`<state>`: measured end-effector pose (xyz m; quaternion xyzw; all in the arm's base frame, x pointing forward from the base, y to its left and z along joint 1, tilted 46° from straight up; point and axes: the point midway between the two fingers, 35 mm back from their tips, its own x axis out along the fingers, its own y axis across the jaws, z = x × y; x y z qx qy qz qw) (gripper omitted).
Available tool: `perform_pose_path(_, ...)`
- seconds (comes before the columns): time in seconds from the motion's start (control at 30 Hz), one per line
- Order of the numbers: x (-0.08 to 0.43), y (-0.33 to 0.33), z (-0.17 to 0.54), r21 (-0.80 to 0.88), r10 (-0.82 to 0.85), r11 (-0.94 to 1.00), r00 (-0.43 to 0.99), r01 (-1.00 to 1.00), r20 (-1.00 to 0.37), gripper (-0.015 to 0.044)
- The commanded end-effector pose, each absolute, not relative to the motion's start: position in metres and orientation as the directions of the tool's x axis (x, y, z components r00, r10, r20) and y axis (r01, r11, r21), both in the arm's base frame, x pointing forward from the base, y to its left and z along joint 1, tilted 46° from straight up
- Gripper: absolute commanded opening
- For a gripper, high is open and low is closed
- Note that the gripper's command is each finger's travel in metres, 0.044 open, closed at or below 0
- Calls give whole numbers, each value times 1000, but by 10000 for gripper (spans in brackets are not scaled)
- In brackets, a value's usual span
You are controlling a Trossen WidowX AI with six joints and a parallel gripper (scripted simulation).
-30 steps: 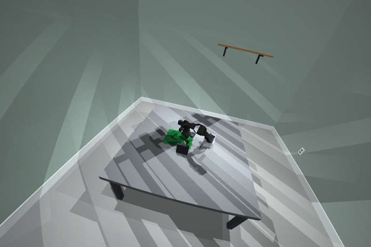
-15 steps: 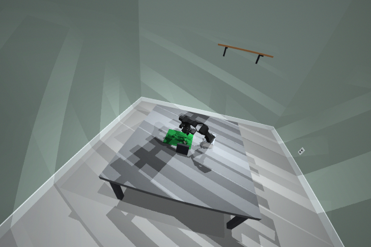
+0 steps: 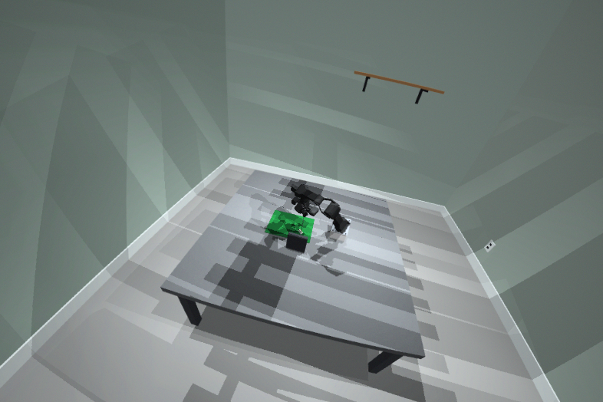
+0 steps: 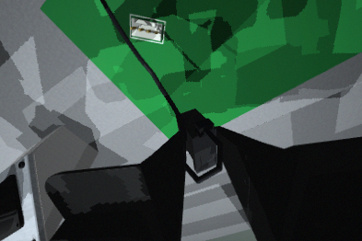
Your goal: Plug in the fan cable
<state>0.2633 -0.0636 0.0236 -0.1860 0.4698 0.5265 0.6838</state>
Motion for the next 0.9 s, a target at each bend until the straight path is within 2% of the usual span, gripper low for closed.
perform_pose_path(0.0,277,-64,30,283,551,455,17,-844,-834,0)
perform_pose_path(0.47,318,-61,48,463,578,695,44,-550,-815,0)
perform_pose_path(0.87,352,-53,64,581,605,786,64,-211,-794,0)
